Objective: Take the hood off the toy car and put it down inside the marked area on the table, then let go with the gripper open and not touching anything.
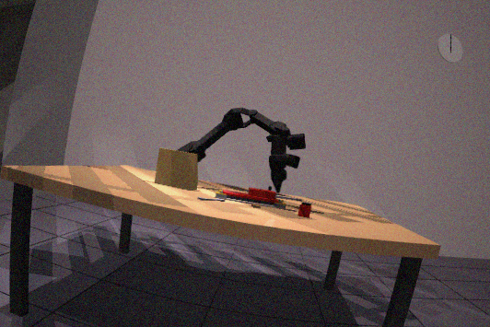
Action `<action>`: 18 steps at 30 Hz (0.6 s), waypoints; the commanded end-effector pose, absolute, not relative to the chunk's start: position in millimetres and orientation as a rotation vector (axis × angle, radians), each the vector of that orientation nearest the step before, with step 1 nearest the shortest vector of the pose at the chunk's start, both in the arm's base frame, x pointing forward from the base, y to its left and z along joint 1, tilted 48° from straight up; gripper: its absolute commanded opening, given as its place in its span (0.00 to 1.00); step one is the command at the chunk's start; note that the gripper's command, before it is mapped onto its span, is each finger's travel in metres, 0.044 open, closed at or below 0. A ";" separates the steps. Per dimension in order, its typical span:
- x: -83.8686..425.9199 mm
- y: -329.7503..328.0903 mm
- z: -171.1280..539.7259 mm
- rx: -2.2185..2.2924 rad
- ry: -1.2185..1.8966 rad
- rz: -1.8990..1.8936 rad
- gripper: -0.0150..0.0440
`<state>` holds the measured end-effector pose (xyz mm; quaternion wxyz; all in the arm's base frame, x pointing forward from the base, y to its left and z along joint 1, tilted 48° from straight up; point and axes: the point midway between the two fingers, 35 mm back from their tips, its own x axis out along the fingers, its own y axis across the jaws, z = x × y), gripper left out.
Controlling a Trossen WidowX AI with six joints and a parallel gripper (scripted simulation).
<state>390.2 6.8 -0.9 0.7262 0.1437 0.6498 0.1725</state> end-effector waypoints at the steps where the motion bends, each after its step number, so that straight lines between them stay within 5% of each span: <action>1: 372.7 -24.1 -3.5 0.330 1.491 0.584 1.00; 18: 349.1 -58.4 2.5 0.424 1.450 0.858 1.00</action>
